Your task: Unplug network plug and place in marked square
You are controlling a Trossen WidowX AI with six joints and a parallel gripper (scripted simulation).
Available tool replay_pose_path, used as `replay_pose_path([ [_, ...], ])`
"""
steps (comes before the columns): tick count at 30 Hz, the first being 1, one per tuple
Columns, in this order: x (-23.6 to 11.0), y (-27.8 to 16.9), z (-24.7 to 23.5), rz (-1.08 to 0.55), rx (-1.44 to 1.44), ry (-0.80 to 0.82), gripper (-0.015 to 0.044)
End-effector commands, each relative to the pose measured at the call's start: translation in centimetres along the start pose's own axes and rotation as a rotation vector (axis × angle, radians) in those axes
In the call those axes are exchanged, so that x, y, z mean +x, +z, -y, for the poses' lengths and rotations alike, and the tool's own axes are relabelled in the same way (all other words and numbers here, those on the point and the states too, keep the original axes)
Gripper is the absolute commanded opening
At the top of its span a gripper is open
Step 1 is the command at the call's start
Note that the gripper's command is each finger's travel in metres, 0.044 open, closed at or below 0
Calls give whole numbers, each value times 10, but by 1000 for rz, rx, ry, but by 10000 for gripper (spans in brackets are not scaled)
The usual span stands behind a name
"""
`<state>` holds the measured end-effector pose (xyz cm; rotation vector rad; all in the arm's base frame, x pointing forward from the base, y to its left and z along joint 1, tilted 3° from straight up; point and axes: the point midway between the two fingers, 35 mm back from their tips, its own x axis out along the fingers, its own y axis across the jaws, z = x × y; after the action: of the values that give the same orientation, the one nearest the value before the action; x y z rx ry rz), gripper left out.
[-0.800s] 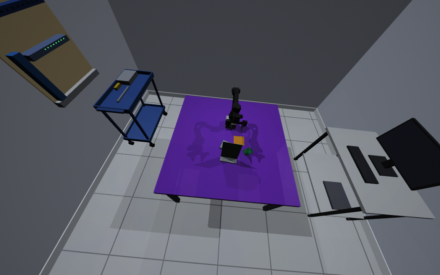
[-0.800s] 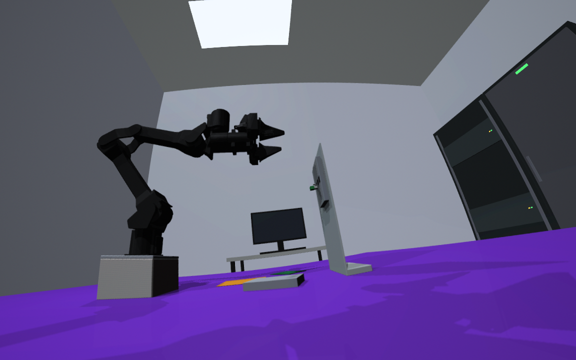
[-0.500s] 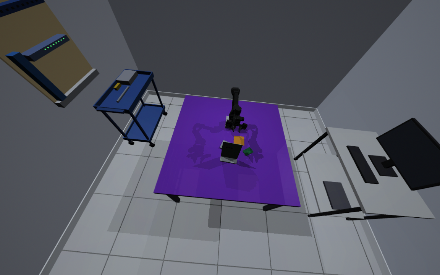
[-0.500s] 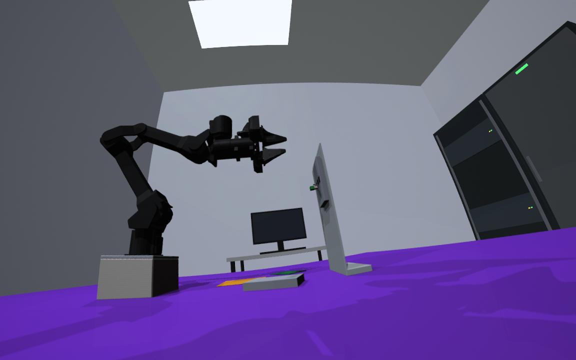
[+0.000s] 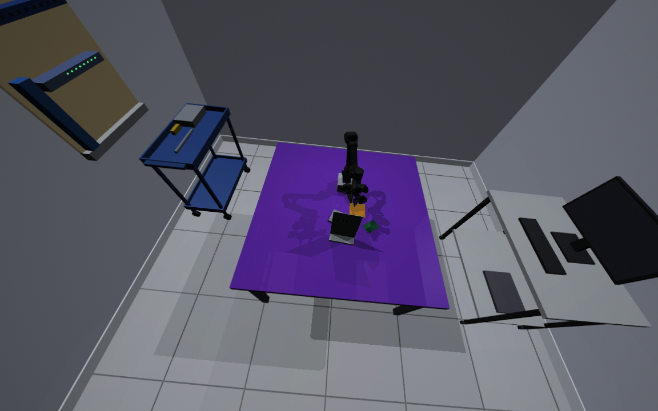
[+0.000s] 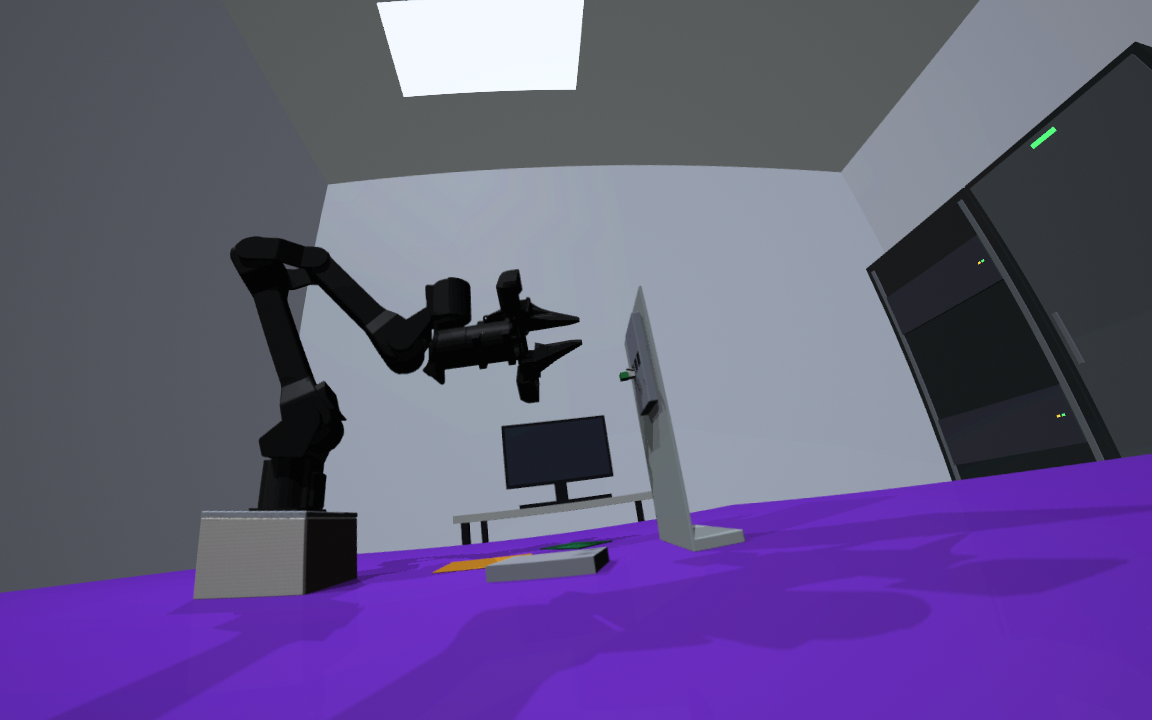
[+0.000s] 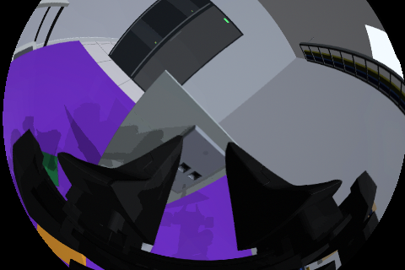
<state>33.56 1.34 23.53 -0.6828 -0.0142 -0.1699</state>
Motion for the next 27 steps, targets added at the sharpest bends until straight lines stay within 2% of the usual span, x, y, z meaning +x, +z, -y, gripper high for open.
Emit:
replay_pose_path([
  [1,-5,-13,-12,-28,-128,-21,156],
  [22,-60,-69,-42,-202,-829,-97,156],
  [27,-65,-72,-43,-218,-878,-98,156],
])
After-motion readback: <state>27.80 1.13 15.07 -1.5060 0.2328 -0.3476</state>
